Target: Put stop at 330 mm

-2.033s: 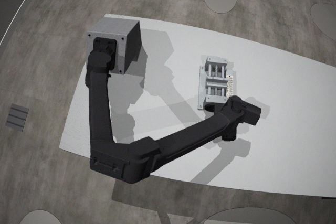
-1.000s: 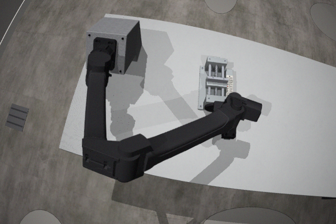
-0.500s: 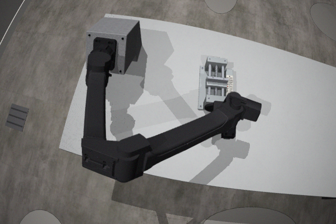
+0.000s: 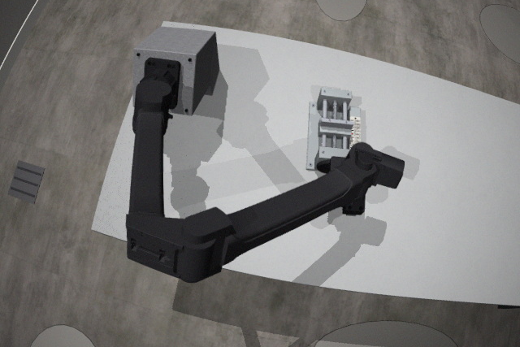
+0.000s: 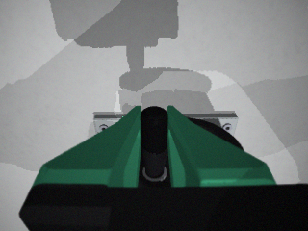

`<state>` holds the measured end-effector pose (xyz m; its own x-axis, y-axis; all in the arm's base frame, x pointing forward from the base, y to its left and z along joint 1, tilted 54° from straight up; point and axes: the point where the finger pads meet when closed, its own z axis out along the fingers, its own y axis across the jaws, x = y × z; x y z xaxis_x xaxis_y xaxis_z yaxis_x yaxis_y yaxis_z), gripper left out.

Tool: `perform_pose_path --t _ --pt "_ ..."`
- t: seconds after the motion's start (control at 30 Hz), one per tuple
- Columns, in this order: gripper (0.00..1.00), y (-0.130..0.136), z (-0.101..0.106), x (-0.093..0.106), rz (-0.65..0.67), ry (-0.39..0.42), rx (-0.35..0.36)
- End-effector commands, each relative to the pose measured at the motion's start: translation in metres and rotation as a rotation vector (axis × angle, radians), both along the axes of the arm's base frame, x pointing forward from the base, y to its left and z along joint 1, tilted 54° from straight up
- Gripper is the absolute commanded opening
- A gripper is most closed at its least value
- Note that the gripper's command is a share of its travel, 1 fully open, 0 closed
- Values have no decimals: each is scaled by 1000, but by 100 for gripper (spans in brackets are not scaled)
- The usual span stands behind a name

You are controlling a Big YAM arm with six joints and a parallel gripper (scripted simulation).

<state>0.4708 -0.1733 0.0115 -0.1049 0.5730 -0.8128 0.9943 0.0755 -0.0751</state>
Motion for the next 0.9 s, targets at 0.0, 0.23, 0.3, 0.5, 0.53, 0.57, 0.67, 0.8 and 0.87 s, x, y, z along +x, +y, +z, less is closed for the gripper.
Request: perform_pose_path --t 0.0,0.23,0.3,0.5,0.53,0.57,0.67,0.8,0.87 --pt "6 -2 -6 -1 5 1 11" --pt "6 21 10 -2 28 -20 12" --pt "6 24 14 -6 27 -20 10" --pt "6 31 20 -15 27 -20 8" --pt "6 31 20 -15 27 -20 8" --pt "6 31 20 -15 27 -20 8" --pt "6 31 20 -15 27 -20 8" --pt "6 28 19 -18 27 -36 9" --pt "6 26 18 -21 39 -25 8"
